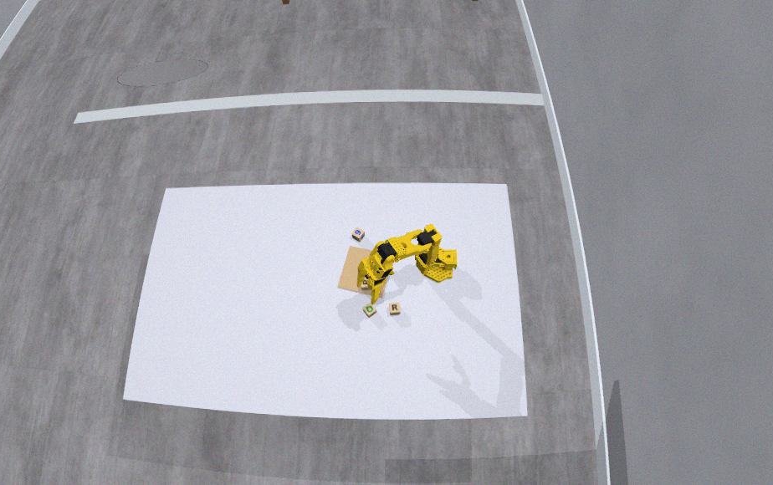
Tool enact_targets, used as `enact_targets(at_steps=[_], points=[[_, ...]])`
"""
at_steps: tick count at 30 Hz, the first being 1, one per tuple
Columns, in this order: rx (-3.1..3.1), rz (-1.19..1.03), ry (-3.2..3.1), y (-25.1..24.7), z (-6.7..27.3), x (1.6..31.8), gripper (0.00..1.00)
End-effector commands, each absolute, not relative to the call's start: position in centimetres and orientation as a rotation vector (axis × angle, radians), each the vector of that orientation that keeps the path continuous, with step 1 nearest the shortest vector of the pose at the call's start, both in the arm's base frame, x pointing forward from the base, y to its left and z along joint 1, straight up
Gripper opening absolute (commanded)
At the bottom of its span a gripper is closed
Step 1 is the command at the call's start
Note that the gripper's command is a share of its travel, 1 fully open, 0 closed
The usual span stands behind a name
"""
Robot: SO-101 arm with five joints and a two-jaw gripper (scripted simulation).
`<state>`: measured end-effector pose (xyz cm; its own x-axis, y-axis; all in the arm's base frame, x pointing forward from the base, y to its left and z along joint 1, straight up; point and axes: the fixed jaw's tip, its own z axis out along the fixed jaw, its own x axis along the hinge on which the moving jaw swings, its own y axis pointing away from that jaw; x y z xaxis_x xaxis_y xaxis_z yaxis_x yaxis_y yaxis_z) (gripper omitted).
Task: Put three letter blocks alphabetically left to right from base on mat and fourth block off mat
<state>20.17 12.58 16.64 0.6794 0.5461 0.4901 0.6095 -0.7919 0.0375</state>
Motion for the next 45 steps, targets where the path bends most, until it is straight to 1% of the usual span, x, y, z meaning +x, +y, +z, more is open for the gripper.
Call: enact_targets(at_steps=[1,6,12,14,20,24,45], points=[[-2.681,-0.896,-0.951,13.0,18.9,20.4,0.35],[-2.725,-0.801,-0.967,13.2,17.4,20.8,0.35],[-2.817,-0.57,-0.999,13.6,13.7,21.3,0.35],[-2.817,-0.57,-0.999,13.6,13.7,21.3,0.35],[-2.891,-0.329,-1.026,13.6,9.9,21.2,0.35],[-2.915,-0.235,-1.034,13.5,8.5,21.1,0.35],[-2.921,-0.209,-1.036,13.4,8.1,21.1,0.35]])
